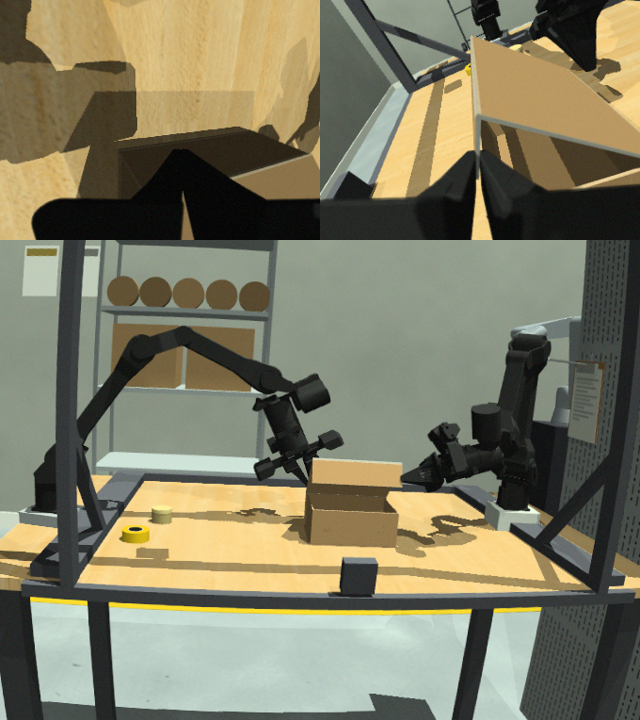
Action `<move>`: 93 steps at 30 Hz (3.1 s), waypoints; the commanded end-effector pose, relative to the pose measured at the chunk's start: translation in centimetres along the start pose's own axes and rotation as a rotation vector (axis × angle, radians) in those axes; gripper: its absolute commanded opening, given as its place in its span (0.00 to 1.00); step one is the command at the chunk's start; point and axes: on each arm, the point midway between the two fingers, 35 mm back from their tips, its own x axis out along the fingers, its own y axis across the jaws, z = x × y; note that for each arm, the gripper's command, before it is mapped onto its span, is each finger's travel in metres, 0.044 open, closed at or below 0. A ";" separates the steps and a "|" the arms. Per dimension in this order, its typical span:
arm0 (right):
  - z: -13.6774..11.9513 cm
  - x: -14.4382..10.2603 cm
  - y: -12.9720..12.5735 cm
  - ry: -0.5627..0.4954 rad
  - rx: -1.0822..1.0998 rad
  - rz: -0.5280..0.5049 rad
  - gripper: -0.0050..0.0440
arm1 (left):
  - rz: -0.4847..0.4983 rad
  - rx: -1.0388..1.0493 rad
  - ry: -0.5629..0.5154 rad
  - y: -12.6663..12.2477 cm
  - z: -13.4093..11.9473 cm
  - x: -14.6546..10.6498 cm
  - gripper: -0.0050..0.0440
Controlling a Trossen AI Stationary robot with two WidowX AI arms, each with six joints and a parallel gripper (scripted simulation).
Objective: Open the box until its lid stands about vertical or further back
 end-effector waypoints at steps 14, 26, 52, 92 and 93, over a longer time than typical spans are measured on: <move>1.6 -0.5 0.8 -0.020 0.022 0.018 0.12 | -0.015 -0.001 -0.003 -0.4 0.1 -0.6 0.00; 1.9 -0.7 0.8 -0.021 0.022 0.018 0.12 | -0.015 -0.001 -0.003 -0.4 0.1 -0.6 0.00; 2.6 -1.3 0.9 -0.020 0.022 0.018 0.12 | -0.015 -0.001 -0.003 -0.4 0.1 -0.6 0.00; 1.8 -1.2 0.6 -0.008 0.205 0.060 0.12 | -0.015 -0.001 -0.003 -0.4 0.1 -0.6 0.00; 1.8 -1.2 0.6 -0.008 0.215 0.063 0.12 | -0.015 -0.001 -0.003 -0.4 0.1 -0.6 0.00</move>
